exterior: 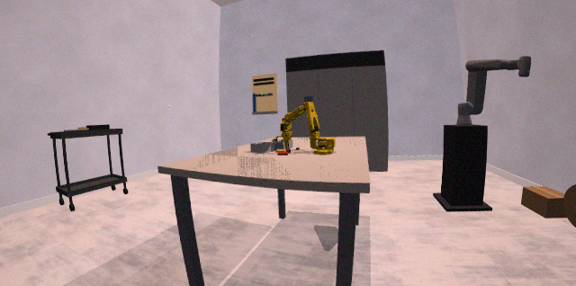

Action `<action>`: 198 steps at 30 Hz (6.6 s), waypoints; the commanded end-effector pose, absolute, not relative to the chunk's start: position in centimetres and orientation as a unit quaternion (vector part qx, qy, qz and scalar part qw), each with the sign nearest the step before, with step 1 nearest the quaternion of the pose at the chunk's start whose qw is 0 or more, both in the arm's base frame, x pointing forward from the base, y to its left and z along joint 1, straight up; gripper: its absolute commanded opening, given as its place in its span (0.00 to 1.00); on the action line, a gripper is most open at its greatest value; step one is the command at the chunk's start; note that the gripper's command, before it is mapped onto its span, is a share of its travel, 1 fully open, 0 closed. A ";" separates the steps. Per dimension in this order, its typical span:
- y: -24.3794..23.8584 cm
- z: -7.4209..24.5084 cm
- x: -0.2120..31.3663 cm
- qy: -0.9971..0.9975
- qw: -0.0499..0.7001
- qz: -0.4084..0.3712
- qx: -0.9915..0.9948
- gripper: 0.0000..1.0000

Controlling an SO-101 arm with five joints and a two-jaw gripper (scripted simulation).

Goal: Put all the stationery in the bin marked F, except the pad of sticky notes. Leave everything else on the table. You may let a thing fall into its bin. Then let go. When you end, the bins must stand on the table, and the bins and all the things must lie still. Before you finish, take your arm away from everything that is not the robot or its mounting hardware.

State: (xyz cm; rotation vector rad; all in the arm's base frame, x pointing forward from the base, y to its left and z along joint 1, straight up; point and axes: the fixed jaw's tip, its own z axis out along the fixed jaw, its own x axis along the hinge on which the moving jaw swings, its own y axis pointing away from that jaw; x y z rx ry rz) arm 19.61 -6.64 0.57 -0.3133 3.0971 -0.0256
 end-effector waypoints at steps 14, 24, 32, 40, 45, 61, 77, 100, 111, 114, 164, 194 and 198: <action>-6.8 0.8 19.8 0.994 0.024 -0.012 -0.103 0.05; -6.8 0.8 19.8 0.994 0.024 -0.012 -0.103 0.00; -6.8 0.8 19.8 0.994 0.024 -0.012 -0.103 0.00; -6.8 0.8 19.8 0.994 0.024 -0.012 -0.103 0.00; -6.8 1.6 19.9 0.994 0.024 -0.012 -0.103 0.00; -6.7 6.2 19.6 0.994 0.024 -0.012 -0.103 0.00; -6.9 7.8 22.2 0.995 0.092 -0.035 -0.030 0.00; -7.1 9.1 26.9 0.965 0.239 -0.045 0.096 0.00; -7.2 9.3 28.1 0.950 0.282 -0.041 0.127 0.00; -7.2 9.3 28.1 0.950 0.282 -0.041 0.127 0.00; -6.3 13.7 26.1 0.949 0.284 -0.037 0.131 0.26; 0.1 12.2 16.4 0.991 0.134 -0.005 0.002 0.26; 0.1 12.2 16.4 0.991 0.134 -0.005 0.002 0.26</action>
